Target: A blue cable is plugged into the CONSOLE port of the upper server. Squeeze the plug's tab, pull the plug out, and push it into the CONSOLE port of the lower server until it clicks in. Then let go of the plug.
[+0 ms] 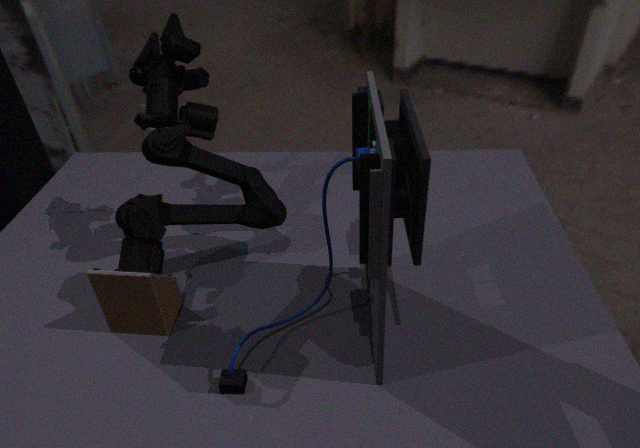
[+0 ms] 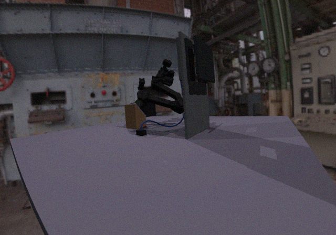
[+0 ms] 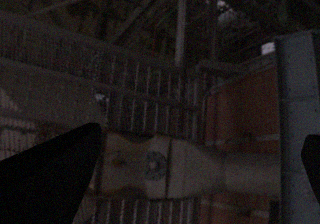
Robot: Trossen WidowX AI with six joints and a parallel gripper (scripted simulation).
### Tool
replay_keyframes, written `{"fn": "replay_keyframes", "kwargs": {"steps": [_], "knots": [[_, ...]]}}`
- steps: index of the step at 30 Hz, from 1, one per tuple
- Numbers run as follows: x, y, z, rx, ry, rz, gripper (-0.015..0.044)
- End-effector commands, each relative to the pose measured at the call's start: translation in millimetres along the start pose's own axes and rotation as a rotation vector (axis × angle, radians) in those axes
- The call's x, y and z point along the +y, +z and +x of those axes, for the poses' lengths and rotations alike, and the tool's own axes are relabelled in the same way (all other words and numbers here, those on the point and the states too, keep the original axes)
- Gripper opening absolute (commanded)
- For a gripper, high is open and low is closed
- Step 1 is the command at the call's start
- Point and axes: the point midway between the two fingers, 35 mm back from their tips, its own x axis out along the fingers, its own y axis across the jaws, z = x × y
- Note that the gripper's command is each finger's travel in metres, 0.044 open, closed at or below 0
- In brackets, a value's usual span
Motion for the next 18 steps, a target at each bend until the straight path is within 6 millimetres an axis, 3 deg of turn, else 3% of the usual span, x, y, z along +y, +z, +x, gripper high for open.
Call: {"fn": "replay_keyframes", "kwargs": {"steps": [1,6,12,18], "knots": [[0.2,-2.2,0.2,0.008,0.003,0.001,0.0374],[14.3,-58.8,0.1,0.202,0.098,0.048,0.0242],[60.4,-123.9,-18.9,0.422,0.305,0.139,0.0239],[127.5,-160.6,-56.9,0.567,0.575,0.262,0.0239]]}}
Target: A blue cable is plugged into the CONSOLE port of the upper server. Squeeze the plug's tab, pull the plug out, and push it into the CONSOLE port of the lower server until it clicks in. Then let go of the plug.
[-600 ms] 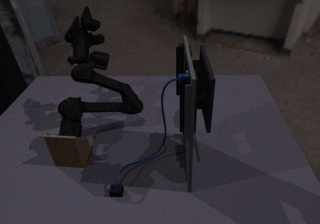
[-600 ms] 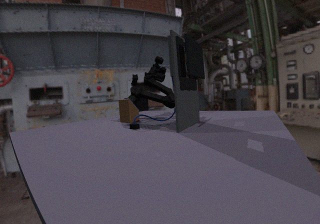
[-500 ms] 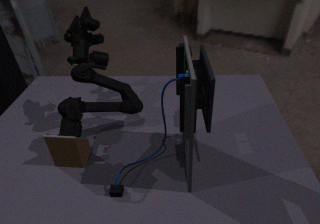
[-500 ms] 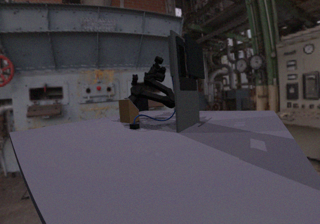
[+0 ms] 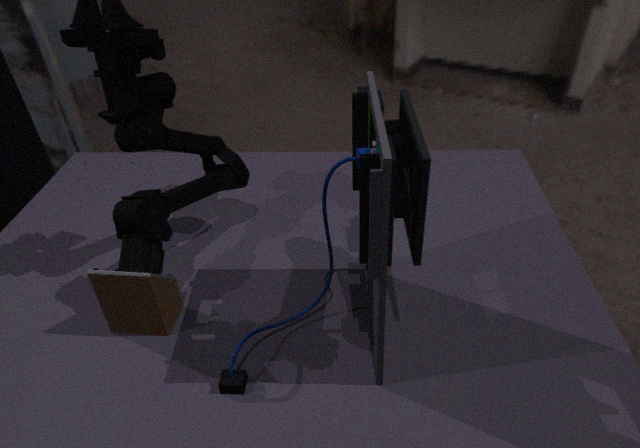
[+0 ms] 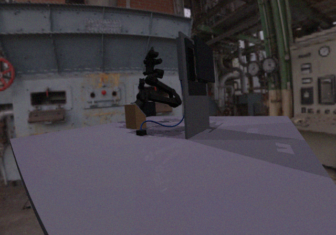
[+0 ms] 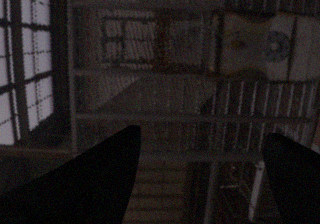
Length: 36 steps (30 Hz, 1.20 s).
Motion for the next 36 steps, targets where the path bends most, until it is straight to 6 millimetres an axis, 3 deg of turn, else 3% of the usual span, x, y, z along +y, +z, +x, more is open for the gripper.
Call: {"fn": "replay_keyframes", "kwargs": {"steps": [1,6,11,16,21,26,36], "knots": [[52.7,-35.8,5.7,0.093,0.222,0.056,0.0239],[123.4,-61.9,-4.4,0.15,0.499,0.116,0.0239],[197.6,-69.5,-32.9,0.151,0.794,0.177,0.0239],[265.7,-59.2,-79.0,0.098,1.095,0.244,0.0239],[319.4,-34.2,-140.0,-0.006,1.392,0.321,0.0239],[349.4,-5.0,-200.8,-0.131,1.635,0.399,0.0239],[351.8,-2.9,-203.0,-0.136,1.644,0.402,0.0239]]}}
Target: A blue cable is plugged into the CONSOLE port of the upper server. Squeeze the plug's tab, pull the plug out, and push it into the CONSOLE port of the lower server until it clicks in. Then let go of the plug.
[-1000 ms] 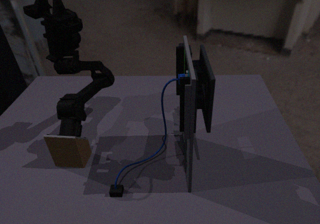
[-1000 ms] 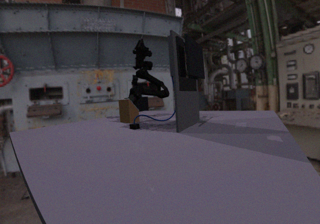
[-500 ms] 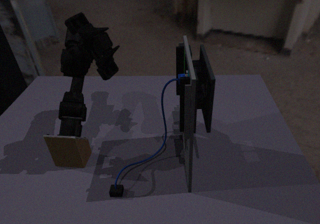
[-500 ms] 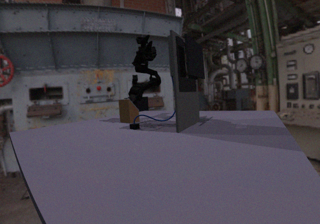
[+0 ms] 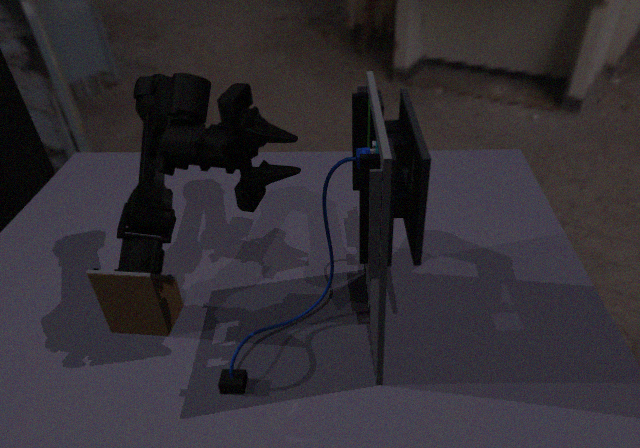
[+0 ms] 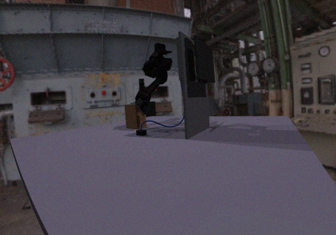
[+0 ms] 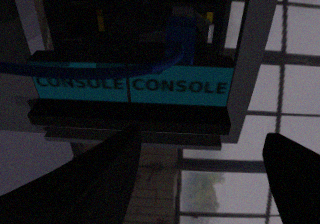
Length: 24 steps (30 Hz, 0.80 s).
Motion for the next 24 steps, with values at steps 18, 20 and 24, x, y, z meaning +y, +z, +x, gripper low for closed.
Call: {"fn": "replay_keyframes", "kwargs": {"steps": [18,20,24], "knots": [[4.1,19.3,67.7,-0.01,0.015,-0.003,0.0239],[3.9,20.1,70.8,-0.01,0.015,-0.003,0.0239],[3.6,21.7,77.0,-0.01,0.014,-0.003,0.0239]]}}
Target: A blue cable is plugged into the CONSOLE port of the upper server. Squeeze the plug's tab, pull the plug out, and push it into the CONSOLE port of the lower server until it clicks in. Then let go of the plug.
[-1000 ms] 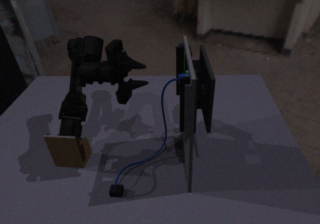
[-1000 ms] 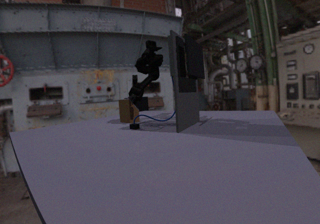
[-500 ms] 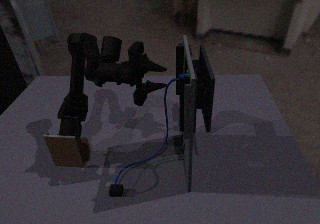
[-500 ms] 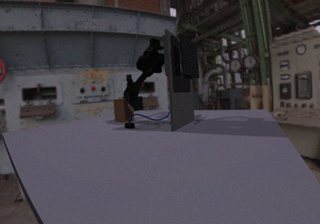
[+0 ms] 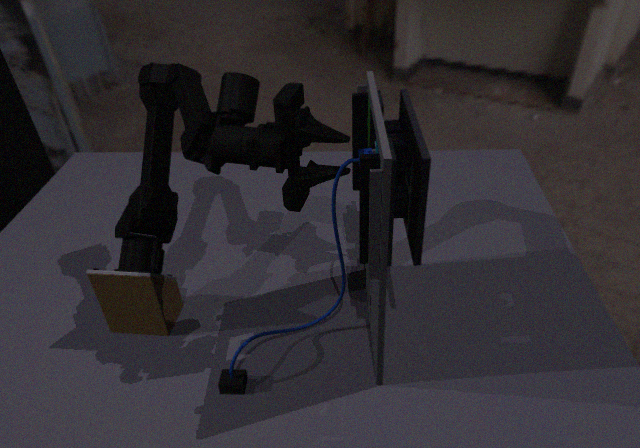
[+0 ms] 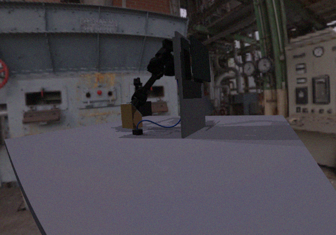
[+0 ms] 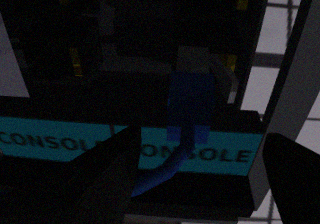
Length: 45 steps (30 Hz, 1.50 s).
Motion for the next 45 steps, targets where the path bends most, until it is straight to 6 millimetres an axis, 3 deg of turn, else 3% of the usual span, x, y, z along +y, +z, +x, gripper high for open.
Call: {"fn": "replay_keyframes", "kwargs": {"steps": [1,31,45], "knots": [[-0.4,2.1,7.8,0.0,-0.001,0.005,0.0239],[1.0,13.5,47.9,-0.002,-0.003,0.005,0.0239],[-0.4,13.3,45.2,-0.005,-0.006,-0.002,0.0146]]}}
